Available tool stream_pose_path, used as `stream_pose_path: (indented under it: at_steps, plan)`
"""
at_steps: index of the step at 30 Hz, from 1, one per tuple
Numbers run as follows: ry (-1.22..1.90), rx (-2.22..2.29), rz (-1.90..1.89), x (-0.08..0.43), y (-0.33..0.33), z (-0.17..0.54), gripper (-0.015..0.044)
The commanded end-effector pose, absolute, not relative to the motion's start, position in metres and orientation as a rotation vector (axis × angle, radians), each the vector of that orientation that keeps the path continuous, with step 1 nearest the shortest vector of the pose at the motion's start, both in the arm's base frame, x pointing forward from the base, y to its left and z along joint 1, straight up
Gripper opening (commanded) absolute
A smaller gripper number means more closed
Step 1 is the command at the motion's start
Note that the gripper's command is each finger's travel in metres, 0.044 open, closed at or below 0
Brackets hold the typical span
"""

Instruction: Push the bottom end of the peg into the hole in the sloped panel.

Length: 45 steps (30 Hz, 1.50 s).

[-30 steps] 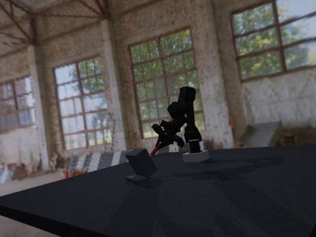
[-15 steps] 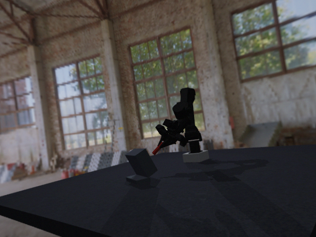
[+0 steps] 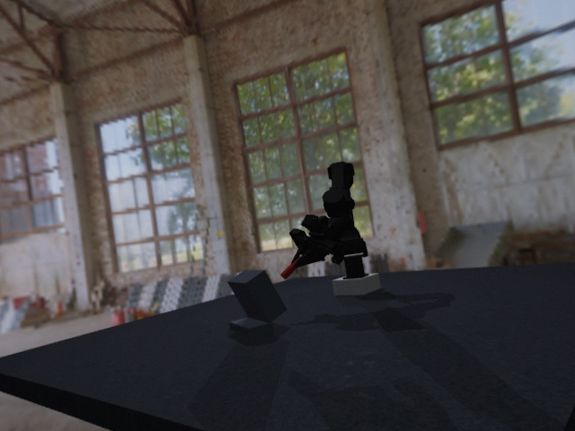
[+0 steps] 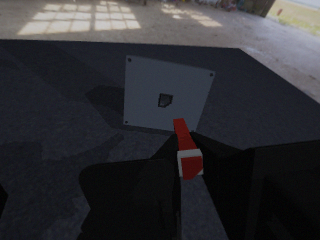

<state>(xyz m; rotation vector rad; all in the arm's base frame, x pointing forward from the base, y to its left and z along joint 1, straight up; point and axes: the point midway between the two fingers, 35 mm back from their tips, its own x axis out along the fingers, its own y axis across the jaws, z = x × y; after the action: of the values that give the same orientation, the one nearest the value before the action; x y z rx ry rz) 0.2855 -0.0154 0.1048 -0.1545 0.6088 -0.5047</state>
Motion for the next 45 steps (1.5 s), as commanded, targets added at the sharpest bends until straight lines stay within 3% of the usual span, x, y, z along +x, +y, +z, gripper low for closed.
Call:
stream_pose_path:
  at_steps: [1,45]
  plan:
    - [0.575,-0.12,-0.514,0.282,-0.013,0.104,0.0]
    - [0.425,0.06,-0.529,0.304,-0.016,0.094,0.0]
